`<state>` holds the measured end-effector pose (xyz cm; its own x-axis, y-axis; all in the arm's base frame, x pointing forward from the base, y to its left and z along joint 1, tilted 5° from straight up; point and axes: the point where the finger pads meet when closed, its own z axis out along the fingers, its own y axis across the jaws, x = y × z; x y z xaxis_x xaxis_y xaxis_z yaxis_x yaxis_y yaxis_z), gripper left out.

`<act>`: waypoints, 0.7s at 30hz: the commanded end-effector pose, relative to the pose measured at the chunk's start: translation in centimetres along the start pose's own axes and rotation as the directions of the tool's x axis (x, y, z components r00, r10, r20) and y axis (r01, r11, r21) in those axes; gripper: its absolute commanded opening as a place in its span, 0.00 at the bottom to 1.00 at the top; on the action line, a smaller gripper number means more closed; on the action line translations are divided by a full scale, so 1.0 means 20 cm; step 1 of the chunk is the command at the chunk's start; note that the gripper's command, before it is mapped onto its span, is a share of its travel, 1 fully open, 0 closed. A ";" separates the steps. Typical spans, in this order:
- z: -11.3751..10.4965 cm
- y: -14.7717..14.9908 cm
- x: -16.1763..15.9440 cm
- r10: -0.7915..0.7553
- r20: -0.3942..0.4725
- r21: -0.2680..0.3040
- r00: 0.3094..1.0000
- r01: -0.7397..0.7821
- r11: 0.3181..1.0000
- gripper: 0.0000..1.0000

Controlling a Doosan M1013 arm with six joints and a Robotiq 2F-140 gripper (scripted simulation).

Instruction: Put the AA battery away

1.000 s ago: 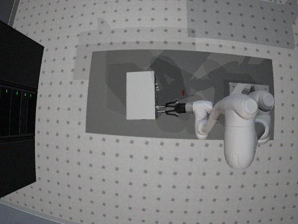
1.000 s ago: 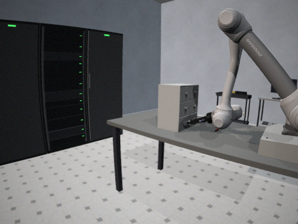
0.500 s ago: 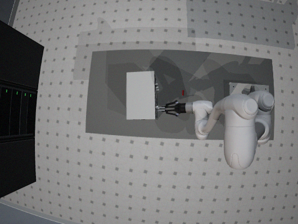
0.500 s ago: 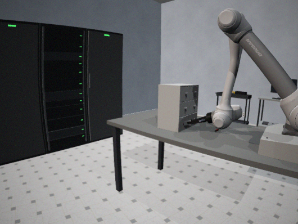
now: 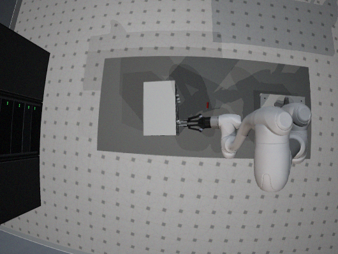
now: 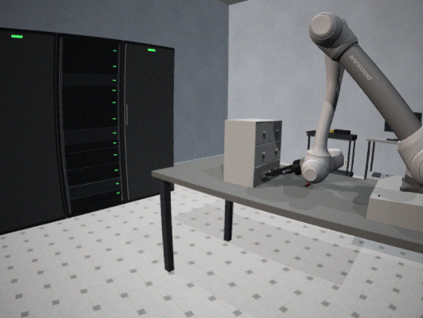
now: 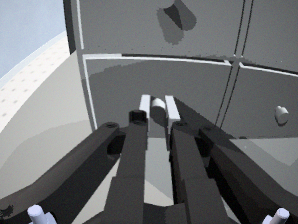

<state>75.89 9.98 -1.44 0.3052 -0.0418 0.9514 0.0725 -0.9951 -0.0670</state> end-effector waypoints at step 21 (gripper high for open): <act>-0.02 0.00 -0.01 0.000 0.000 0.000 1.000 0.000 1.000 0.08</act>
<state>75.54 9.96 -1.46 0.3052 -0.0418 0.9514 0.0725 -0.9951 -0.0670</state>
